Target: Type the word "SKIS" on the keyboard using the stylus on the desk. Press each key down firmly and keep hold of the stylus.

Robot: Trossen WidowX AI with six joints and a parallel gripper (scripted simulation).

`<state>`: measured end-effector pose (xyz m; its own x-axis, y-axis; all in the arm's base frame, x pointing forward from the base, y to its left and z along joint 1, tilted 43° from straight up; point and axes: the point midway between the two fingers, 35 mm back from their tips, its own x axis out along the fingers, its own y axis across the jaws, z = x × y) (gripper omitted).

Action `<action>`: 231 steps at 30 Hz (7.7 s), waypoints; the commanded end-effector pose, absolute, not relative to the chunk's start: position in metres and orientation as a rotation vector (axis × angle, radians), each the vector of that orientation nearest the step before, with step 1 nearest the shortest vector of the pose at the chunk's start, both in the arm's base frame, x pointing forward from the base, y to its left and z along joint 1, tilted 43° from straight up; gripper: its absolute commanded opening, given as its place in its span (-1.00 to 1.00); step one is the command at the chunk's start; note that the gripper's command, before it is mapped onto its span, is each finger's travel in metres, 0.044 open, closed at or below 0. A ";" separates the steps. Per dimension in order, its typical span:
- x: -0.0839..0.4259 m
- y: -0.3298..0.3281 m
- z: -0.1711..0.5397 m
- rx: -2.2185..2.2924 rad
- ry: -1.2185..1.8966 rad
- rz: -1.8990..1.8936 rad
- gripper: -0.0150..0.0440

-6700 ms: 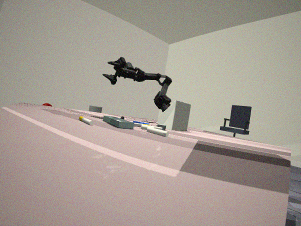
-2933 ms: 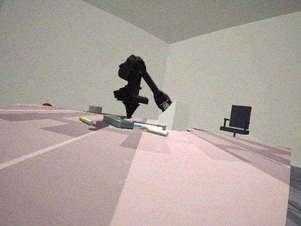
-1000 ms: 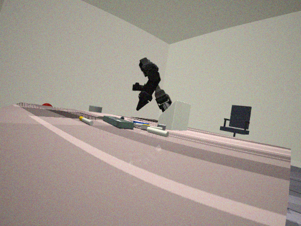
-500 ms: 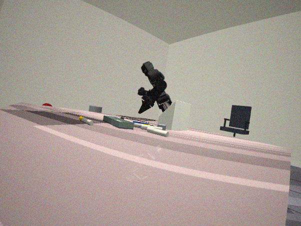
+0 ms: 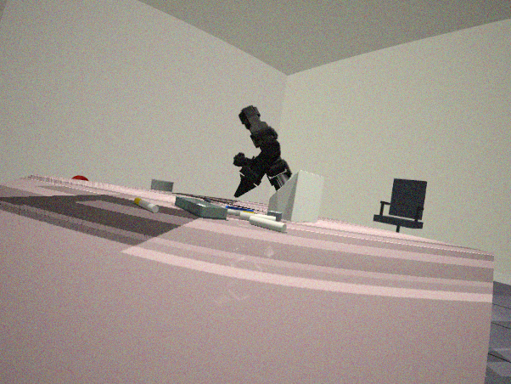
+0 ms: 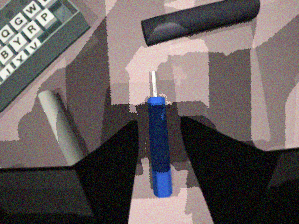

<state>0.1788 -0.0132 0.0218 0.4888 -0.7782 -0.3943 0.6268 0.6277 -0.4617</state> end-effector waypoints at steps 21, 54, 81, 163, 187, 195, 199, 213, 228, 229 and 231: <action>0.181 -0.030 0.004 -0.282 0.617 -0.867 0.02; 0.184 -0.042 -0.010 -0.273 0.616 -0.866 -0.47; 0.178 -0.009 0.025 -0.273 0.618 -0.865 -0.49; 0.349 0.118 0.002 0.688 1.693 -1.034 -0.49; 0.384 0.101 -0.012 0.891 1.810 -0.968 -0.49; 0.384 0.101 -0.012 0.891 1.810 -0.968 -0.49; 0.384 0.101 -0.012 0.891 1.810 -0.968 -0.49; 0.387 0.103 -0.013 0.891 1.809 -0.968 -0.22; 0.386 0.100 -0.014 0.891 1.809 -0.968 -0.22; 0.386 0.100 -0.015 0.891 1.809 -0.968 -0.22; 0.386 0.100 -0.015 0.891 1.809 -0.968 -0.22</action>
<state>0.3868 0.1010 -0.0139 -0.3600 0.1843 -0.9146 0.8642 0.4354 -0.2524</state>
